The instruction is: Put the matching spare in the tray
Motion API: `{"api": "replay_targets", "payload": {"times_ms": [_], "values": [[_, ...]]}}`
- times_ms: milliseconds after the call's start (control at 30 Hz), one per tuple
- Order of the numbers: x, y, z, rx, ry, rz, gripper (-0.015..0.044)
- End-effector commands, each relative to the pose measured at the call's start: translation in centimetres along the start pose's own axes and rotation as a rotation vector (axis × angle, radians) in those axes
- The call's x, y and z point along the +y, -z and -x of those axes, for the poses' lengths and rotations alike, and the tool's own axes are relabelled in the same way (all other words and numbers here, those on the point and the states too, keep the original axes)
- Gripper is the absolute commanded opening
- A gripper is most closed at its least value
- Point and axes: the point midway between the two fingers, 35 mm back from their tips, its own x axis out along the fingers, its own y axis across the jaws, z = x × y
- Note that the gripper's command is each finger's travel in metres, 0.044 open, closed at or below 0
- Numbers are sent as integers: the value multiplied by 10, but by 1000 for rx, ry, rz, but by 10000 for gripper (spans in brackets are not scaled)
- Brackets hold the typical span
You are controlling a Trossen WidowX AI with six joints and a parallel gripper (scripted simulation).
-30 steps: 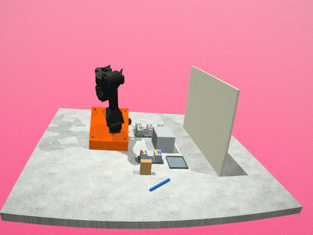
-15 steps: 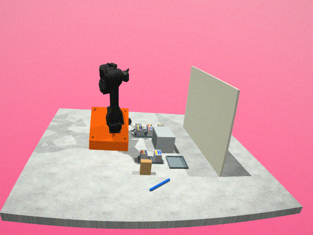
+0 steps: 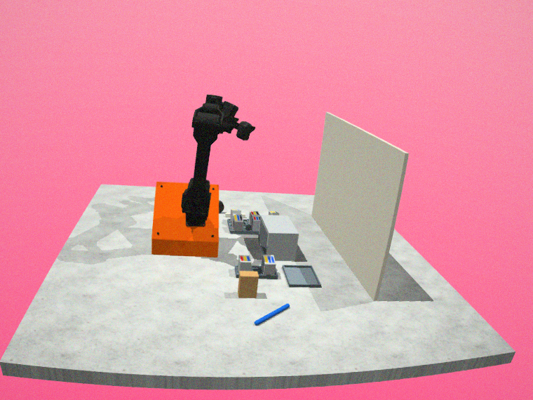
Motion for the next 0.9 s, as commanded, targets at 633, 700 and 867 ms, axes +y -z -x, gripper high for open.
{"api": "replay_targets", "payload": {"times_ms": [633,700,867], "values": [[-230,58,-89,817,447,-189,440],[-249,64,-84,892,476,-212,440],[-290,75,-66,1064,538,-269,440]]}}
